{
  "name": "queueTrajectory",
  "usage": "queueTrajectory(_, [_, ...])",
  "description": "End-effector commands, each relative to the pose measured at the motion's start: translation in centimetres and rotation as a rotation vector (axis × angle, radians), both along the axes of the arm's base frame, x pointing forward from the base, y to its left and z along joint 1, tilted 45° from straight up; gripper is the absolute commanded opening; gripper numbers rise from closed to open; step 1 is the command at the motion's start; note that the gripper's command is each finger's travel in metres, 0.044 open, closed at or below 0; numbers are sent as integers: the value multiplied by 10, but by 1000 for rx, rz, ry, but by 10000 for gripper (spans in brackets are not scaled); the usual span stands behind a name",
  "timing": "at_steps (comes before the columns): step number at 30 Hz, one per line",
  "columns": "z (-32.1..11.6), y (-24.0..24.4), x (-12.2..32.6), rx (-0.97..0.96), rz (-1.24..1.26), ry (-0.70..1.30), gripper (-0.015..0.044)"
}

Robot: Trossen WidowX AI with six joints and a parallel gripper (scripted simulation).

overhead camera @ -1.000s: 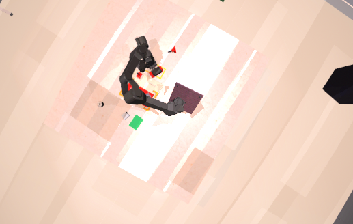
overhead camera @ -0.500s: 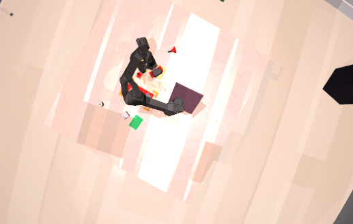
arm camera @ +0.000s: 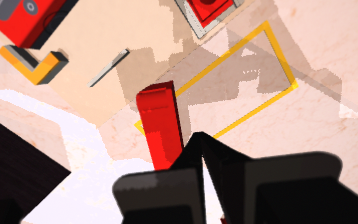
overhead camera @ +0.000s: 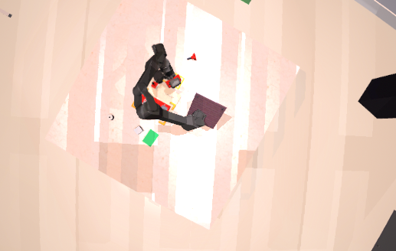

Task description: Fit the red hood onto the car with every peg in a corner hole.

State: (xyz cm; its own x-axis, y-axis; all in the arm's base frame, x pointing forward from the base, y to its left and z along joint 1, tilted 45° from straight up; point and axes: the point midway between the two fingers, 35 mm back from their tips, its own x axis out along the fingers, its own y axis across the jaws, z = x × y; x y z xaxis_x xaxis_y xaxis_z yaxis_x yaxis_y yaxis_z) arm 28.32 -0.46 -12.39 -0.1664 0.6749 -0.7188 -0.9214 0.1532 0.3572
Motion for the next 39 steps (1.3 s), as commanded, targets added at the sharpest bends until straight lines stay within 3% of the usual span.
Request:
queueTrajectory(1, [1,1,-4,2,1,0,0])
queueTrajectory(39, [8,4,-22,2,1,2,0])
